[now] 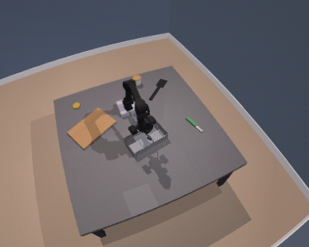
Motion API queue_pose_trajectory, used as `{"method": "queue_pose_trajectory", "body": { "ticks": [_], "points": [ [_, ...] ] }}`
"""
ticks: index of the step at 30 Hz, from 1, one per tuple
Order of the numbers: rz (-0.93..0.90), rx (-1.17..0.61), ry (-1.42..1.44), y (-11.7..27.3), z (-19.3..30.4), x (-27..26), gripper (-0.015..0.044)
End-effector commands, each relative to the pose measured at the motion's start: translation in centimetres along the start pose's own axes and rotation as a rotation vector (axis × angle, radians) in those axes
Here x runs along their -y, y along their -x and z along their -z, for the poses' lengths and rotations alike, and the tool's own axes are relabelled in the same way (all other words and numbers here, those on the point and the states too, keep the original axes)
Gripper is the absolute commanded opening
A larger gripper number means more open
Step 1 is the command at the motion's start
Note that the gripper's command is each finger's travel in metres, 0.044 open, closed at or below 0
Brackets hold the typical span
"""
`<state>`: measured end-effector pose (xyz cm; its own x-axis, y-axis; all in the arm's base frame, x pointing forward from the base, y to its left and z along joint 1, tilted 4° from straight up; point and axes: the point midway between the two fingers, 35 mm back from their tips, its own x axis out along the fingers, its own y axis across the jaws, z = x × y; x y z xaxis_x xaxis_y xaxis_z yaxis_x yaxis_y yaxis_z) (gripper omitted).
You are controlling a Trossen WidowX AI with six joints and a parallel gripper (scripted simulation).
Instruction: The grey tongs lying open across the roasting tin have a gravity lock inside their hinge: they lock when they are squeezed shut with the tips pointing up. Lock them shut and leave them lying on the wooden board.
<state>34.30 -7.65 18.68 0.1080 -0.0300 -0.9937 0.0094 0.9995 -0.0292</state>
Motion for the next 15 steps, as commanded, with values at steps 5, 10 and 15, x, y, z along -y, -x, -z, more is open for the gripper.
{"method": "queue_pose_trajectory", "body": {
  "ticks": [5,10,15],
  "points": [
    [0.002,-0.001,0.059,0.0,0.4,1.4,-0.015],
    [0.005,-0.002,0.158,0.0,1.2,3.8,-0.015],
    [0.007,-0.005,0.253,0.0,2.2,6.1,-0.015]
  ]
}}
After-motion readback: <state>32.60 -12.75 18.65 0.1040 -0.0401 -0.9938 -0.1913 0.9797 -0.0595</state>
